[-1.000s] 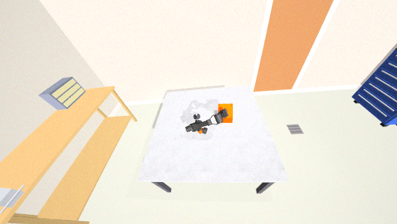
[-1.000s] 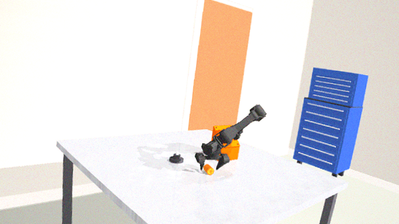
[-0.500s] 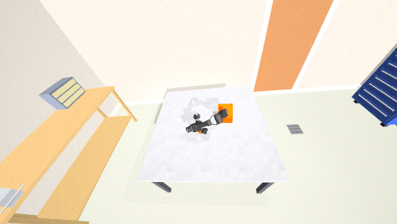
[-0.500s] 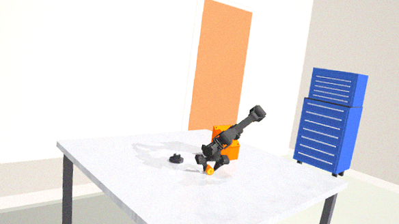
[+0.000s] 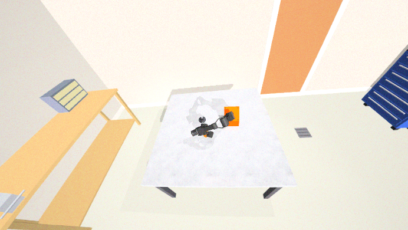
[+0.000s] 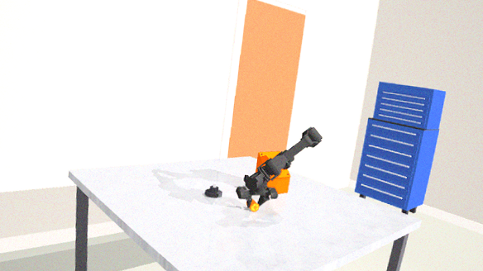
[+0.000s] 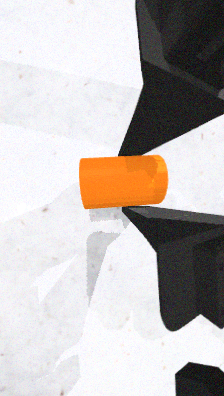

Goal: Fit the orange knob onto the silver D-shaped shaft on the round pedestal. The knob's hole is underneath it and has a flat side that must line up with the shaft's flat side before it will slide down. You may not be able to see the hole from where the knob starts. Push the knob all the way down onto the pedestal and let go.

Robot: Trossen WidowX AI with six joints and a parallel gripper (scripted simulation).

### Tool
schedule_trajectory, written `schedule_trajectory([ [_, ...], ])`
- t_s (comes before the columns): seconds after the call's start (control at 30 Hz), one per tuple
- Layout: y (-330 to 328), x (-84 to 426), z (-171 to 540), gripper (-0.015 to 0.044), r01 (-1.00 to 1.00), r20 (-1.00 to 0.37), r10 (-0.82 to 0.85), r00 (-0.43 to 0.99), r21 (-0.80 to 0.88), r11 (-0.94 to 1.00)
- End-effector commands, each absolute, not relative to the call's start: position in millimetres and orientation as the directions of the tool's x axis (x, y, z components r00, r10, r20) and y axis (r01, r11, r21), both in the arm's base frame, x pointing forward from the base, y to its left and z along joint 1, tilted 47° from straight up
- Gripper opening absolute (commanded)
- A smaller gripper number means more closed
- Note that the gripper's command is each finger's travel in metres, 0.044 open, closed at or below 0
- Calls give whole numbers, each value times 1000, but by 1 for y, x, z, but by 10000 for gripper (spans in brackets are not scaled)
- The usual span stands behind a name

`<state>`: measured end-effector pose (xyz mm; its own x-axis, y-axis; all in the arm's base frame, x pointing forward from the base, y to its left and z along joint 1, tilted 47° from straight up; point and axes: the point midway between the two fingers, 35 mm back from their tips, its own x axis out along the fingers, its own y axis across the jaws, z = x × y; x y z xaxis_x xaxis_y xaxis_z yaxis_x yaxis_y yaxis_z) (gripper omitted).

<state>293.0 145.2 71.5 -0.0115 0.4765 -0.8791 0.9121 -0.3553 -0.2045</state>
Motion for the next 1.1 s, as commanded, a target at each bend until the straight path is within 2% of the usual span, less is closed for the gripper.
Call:
schedule_trajectory([
  [0.0,145,293,70,180,910,-881,473,-12,-206,-359],
  [0.27,142,292,71,179,911,-860,510,6,-205,-357],
  [1.07,121,282,65,179,911,-627,763,158,-204,-357],
])
